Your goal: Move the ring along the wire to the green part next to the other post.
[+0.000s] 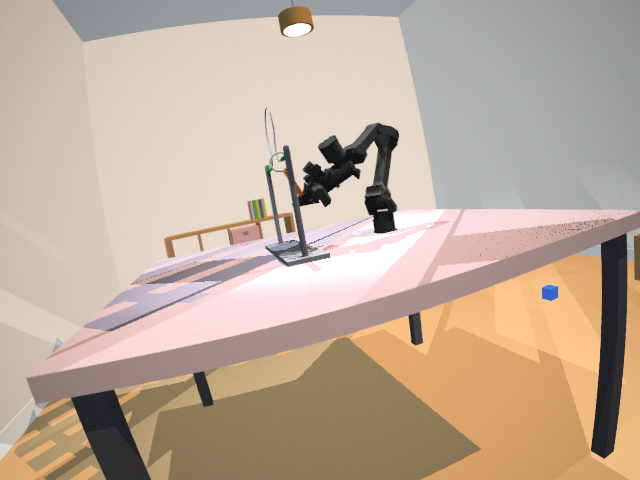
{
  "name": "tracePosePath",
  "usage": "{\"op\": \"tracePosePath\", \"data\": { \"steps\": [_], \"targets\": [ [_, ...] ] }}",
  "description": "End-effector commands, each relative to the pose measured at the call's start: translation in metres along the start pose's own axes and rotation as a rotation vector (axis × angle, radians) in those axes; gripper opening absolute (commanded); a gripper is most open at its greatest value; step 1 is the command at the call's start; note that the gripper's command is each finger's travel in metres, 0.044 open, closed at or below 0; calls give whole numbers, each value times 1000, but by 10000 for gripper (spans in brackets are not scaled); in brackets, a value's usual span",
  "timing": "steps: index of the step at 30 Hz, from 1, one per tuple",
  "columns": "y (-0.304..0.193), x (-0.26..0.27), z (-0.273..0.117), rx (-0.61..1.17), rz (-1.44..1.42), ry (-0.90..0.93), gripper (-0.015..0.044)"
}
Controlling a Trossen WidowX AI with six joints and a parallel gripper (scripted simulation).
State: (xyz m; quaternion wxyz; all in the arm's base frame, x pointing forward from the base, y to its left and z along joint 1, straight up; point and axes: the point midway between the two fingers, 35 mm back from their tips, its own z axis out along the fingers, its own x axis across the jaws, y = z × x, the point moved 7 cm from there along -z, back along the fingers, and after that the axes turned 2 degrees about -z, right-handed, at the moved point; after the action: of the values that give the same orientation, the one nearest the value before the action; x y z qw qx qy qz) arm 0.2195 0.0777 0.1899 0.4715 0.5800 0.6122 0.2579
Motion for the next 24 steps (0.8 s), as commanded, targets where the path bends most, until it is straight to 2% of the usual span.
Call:
{"op": "tracePosePath", "data": {
  "steps": [1,24],
  "targets": [
    [3,10,-2,2,60,36,-150],
    [10,45,-10,12,189,103,-150]
  ]
}}
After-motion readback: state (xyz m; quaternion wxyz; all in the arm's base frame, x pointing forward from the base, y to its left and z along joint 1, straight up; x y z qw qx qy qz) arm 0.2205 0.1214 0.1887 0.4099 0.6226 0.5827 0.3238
